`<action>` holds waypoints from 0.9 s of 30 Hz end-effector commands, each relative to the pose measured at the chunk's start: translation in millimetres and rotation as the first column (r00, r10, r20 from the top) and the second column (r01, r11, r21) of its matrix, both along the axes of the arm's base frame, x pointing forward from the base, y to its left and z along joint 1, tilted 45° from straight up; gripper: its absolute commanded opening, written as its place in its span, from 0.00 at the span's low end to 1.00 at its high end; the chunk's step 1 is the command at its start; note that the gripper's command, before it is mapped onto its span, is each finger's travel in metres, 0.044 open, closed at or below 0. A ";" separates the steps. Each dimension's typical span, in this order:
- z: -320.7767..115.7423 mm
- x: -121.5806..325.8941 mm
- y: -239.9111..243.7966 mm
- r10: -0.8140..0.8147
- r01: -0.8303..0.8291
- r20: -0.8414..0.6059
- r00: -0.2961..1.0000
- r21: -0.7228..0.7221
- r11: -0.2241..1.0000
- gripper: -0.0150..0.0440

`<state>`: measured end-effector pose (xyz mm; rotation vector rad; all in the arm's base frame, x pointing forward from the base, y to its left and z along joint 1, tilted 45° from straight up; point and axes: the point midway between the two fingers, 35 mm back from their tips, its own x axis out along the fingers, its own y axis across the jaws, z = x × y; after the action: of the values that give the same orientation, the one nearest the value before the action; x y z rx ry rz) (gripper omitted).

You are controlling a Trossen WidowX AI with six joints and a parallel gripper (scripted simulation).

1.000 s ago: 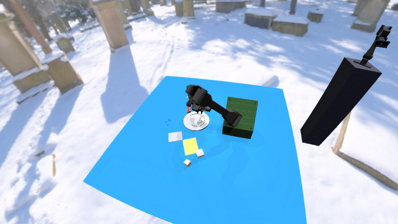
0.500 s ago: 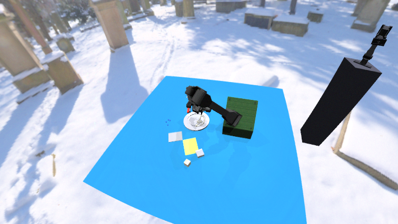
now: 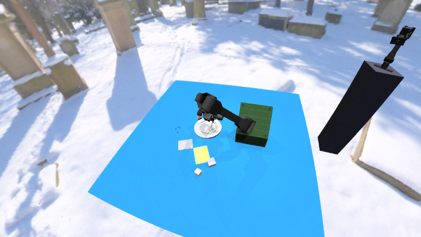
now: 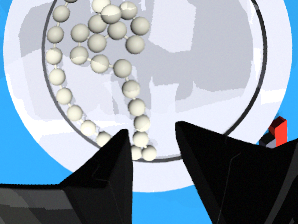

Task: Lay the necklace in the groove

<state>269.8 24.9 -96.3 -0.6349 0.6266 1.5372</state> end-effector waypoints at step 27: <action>-9.0 -3.6 9.0 -0.001 0.001 -0.008 1.000 0.004 1.000 0.25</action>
<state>265.7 34.2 -105.6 -0.6241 0.6307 1.5412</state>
